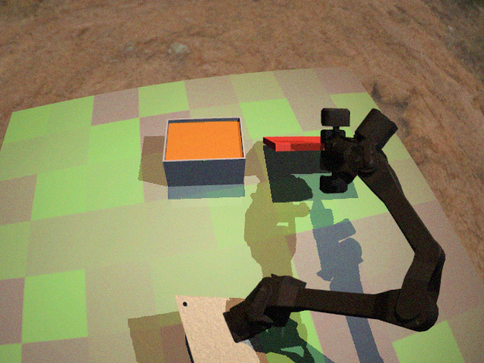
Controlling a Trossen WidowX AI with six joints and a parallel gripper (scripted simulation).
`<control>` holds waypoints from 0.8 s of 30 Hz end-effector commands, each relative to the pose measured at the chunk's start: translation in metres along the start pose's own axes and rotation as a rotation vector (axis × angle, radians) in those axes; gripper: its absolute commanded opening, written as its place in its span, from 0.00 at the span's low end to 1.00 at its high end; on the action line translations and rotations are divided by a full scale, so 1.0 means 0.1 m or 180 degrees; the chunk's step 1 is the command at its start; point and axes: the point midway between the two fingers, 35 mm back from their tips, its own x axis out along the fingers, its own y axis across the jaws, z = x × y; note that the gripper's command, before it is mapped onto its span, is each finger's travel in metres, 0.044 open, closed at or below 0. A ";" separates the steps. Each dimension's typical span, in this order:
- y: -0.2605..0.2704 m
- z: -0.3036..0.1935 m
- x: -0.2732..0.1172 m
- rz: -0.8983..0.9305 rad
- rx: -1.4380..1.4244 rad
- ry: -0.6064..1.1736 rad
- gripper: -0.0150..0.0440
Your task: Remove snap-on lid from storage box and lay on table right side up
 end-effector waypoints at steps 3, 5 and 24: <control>-0.01 -0.01 0.03 0.0041 -0.0010 0.0018 0.25; -0.03 -0.01 0.04 0.0041 -0.0010 0.0018 0.25; -0.14 -0.01 0.13 0.0044 -0.0012 0.0014 0.25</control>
